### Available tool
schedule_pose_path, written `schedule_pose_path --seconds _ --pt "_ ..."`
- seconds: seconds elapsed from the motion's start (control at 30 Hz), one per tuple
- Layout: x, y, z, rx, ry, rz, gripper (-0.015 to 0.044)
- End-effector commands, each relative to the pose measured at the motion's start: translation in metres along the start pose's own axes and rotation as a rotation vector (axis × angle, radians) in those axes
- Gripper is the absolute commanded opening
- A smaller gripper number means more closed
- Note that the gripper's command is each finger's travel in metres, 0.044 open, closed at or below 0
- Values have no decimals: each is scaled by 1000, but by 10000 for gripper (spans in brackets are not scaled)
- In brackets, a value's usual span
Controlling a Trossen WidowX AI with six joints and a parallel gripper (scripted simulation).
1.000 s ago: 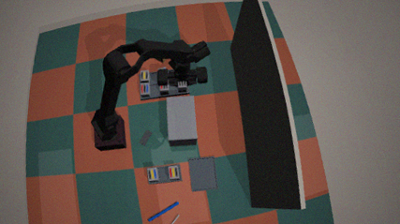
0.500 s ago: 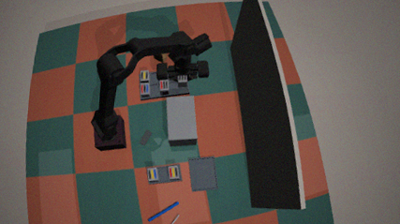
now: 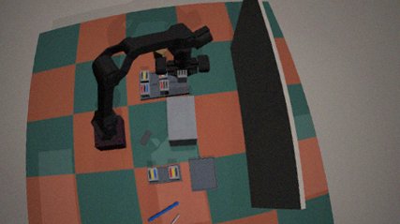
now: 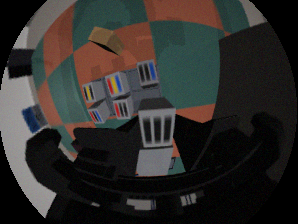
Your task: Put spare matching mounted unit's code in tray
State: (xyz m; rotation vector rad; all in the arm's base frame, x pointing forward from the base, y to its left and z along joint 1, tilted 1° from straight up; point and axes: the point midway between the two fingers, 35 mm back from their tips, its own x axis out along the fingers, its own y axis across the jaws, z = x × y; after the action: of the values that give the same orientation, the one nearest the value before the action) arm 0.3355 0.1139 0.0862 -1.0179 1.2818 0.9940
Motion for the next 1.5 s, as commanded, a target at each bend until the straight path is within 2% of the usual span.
schedule_pose_path --seconds 0.0,0.23,0.5,1.0,1.47 --pt "-26 -2 0 1 -6 -15 0" --pt "-63 3 -3 -4 -3 -10 0" --pt "-64 -5 -13 -1 -3 -11 0" --pt "-64 -50 -91 6 5 -14 0" --pt "-63 -67 -174 51 0 -6 0"
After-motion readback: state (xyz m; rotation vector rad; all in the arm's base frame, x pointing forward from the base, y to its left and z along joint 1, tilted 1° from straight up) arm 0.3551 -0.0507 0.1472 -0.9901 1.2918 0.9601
